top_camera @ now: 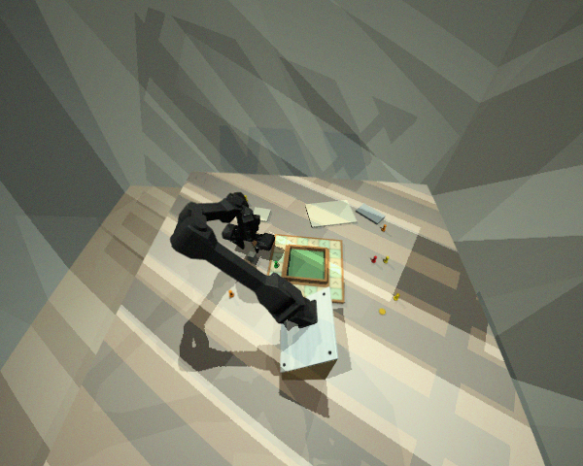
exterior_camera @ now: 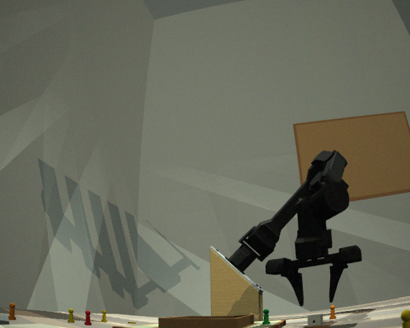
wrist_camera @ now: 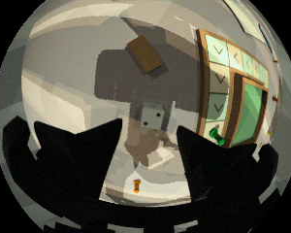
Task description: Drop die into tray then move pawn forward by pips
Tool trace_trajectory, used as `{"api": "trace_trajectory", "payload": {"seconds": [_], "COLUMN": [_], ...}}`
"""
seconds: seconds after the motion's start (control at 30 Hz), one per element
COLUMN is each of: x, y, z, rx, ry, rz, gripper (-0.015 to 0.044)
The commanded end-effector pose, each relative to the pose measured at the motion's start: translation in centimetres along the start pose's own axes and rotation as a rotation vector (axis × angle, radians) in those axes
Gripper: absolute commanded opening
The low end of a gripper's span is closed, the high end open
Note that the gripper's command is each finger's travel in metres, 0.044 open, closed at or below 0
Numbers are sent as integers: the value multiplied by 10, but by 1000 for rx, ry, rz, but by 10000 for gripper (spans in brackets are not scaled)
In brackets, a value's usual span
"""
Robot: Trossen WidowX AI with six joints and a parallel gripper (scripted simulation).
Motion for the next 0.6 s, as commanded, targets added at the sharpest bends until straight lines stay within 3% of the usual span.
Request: {"api": "trace_trajectory", "payload": {"seconds": [0.0, 0.57], "x": [6, 32], "y": [-3, -3], "z": [0, 0], "rx": [13, 13], "ry": [6, 6], "rz": [-6, -5], "gripper": [275, 275]}}
Point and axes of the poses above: the point midway between the two fingers, 35 mm back from their tips, its own x axis out along the fingers, its own y axis across the jaws, z = x × y, the point moved 10 cm from there along -x, back along the fingers, and after that the axes turned 9 degrees about x, right-handed, at the moved point
